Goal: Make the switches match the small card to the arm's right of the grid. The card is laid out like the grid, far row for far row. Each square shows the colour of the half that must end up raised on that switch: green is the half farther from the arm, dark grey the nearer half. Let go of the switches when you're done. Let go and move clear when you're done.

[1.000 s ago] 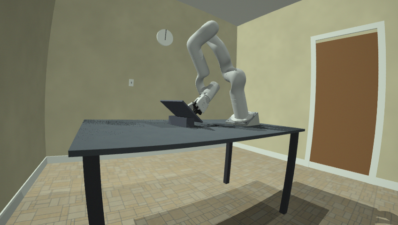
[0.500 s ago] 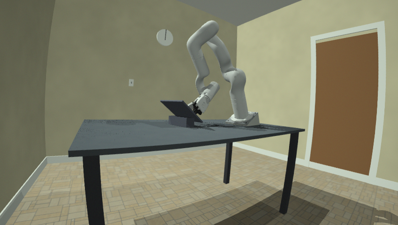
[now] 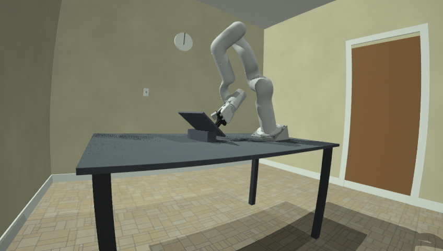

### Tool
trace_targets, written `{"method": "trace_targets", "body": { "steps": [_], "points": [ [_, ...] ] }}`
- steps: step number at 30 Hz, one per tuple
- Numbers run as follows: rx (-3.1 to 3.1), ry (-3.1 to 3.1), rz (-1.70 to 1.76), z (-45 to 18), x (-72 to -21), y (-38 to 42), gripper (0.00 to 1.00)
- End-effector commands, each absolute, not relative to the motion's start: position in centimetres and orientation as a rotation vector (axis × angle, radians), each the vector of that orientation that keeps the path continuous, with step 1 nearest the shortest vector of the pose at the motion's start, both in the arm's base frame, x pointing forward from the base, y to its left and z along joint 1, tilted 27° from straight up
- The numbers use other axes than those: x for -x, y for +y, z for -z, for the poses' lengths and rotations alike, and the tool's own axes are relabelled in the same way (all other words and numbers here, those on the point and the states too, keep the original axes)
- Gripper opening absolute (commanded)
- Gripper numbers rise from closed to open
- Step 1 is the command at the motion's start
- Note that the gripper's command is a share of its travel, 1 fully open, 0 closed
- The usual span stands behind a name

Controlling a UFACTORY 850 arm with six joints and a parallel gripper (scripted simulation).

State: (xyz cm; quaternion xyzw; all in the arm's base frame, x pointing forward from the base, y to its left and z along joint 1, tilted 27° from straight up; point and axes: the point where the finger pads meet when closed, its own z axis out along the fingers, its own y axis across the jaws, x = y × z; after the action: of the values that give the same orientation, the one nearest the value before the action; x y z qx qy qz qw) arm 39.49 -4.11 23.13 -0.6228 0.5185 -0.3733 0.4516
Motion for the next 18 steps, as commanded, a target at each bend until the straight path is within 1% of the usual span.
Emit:
{"method": "trace_targets", "body": {
  "steps": [1,18],
  "points": [
    [1.539,1.280,0.922,-23.35,-39.02,-4.23,0.00],
    [1.539,1.280,0.922,-23.54,-38.45,-4.34,0.00]
  ]
}}
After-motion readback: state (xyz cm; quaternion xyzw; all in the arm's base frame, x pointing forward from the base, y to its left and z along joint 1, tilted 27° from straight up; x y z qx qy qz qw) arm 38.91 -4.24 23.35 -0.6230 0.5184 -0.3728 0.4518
